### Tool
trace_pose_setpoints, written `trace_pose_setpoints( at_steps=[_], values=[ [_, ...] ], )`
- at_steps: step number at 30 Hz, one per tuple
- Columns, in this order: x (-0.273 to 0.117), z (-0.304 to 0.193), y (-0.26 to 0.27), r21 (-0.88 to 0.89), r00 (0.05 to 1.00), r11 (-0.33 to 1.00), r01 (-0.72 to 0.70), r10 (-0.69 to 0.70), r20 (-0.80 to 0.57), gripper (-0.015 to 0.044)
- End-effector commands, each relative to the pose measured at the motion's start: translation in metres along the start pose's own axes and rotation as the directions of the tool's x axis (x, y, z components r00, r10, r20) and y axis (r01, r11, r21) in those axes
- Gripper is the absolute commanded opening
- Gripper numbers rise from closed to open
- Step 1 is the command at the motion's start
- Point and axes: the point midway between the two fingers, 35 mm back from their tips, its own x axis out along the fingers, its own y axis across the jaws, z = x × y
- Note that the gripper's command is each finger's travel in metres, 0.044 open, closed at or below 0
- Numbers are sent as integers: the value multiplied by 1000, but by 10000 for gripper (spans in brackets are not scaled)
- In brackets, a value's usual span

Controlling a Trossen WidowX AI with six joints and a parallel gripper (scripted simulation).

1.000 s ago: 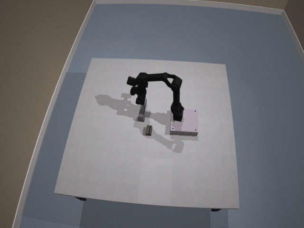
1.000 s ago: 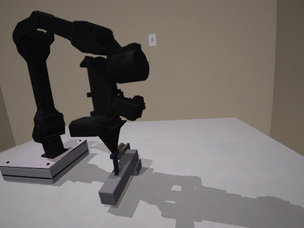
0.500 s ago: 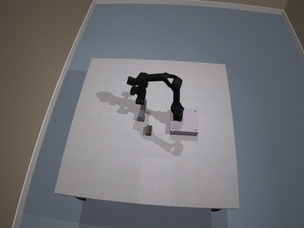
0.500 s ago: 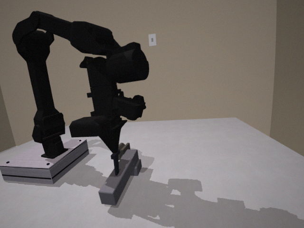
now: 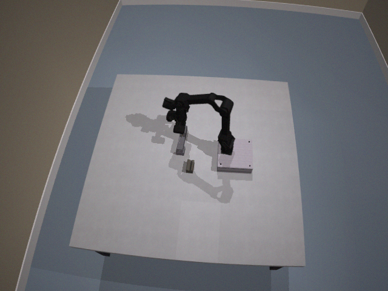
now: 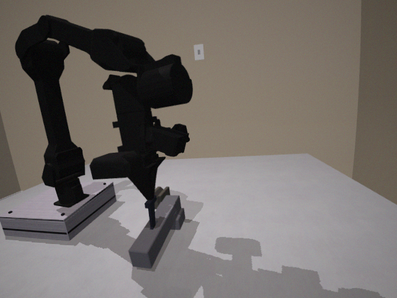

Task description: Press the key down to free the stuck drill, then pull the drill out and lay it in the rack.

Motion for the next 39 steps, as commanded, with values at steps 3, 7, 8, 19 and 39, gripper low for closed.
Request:
trace_pose_setpoints(
  at_steps=[3, 7, 8, 19, 39],
  values=[
    [15, -8, 0, -2, 999, 1000, -6, 6, -41, 0],
    [16, -8, 0, -2, 999, 1000, -6, 6, -41, 0],
    [16, -8, 0, -2, 999, 1000, -6, 6, -41, 0],
    [20, -9, 0, -2, 999, 1000, -6, 6, -41, 0],
    [26, -9, 0, -2, 999, 1000, -6, 6, -41, 0]
  ],
)
